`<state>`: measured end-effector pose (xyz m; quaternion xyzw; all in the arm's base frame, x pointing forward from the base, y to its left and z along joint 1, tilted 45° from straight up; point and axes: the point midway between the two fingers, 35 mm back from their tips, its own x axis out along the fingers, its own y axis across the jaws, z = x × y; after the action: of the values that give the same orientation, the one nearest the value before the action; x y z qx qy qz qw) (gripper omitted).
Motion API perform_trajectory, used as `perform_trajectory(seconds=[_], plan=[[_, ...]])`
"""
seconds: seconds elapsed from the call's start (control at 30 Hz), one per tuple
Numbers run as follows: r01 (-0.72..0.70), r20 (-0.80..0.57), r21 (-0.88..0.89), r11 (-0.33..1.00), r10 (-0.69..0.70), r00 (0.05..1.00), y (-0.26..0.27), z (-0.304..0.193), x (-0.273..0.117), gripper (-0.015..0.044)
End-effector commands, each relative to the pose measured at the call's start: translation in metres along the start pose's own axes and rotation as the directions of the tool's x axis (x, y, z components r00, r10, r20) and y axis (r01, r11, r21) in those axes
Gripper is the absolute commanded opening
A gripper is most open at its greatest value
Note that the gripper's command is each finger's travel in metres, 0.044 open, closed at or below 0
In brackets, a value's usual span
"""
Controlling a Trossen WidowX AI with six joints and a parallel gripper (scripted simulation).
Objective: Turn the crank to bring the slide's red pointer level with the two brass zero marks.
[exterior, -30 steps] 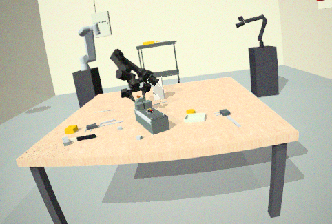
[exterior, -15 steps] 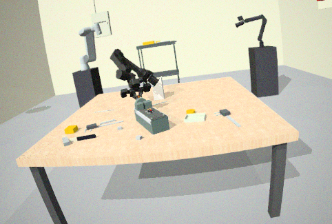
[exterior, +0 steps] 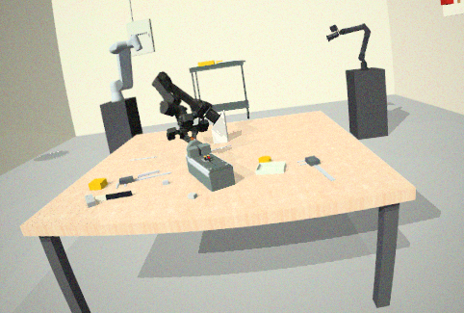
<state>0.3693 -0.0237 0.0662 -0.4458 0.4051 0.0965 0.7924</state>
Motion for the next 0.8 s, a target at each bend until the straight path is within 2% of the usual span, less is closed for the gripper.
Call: perform_trajectory(seconds=[0.0, 0.77], plan=[[0.017, 0.004, -0.002, 1.000, -0.017, 1.000, -0.0086, 0.0027, -0.0030, 0.0000], [0.017, 0.004, -0.002, 1.000, -0.017, 1.000, -0.0112, 0.0028, -0.0034, 0.0000]])
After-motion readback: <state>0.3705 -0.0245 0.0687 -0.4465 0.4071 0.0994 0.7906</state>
